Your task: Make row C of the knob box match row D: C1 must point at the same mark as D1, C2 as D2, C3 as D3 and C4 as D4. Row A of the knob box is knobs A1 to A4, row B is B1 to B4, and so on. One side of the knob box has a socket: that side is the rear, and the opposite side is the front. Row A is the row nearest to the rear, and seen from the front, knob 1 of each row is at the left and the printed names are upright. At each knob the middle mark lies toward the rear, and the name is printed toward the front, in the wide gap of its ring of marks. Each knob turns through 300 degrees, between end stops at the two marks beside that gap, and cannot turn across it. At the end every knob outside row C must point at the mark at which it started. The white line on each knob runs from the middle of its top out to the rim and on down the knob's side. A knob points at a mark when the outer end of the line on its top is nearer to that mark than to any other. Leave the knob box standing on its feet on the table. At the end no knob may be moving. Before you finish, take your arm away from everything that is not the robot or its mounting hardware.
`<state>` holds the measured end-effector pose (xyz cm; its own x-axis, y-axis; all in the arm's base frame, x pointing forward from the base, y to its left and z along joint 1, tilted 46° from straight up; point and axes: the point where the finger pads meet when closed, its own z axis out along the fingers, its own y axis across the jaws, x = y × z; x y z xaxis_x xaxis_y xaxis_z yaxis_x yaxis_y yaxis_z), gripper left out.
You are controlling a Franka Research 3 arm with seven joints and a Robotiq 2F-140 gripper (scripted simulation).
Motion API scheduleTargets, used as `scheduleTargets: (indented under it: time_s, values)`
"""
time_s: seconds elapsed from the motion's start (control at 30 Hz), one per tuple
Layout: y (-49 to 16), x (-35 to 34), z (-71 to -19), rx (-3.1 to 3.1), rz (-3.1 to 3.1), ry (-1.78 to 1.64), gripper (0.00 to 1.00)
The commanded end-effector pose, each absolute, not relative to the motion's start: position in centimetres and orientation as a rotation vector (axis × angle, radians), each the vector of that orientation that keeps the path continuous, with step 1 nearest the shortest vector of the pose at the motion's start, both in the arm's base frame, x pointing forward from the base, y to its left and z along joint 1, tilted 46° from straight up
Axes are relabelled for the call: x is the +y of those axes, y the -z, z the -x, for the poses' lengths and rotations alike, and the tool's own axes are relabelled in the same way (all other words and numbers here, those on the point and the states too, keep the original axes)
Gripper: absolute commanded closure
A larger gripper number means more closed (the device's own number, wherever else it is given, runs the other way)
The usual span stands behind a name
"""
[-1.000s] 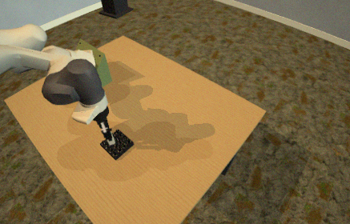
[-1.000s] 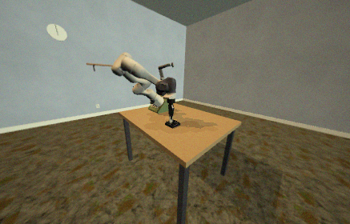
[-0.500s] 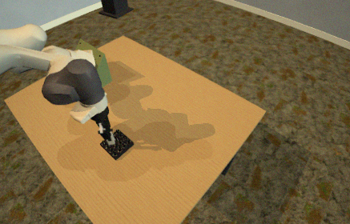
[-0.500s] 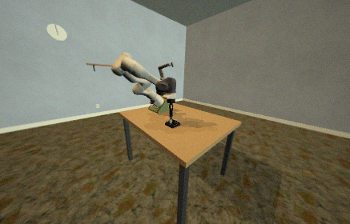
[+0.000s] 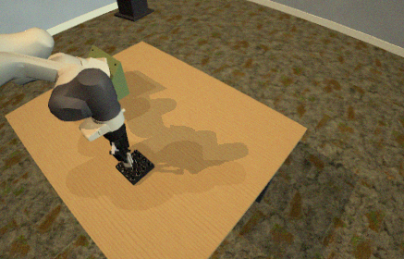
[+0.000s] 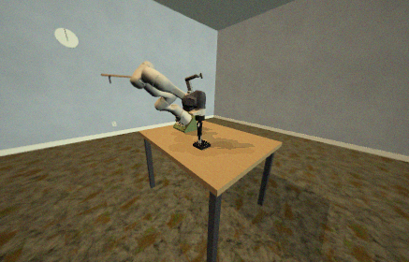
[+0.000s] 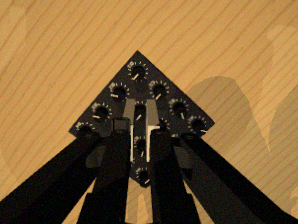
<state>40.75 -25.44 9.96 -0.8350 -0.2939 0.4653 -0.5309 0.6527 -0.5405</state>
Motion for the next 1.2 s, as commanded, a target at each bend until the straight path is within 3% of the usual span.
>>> scheduleTargets:
  time_s: [0.0, 1.17]
  values:
    - [-9.83, -25.47, -40.68, -2.618, -0.464, -1.040, 0.95]
    - [-9.83, -25.47, -40.68, -2.793, 0.167, -1.165, 0.95]
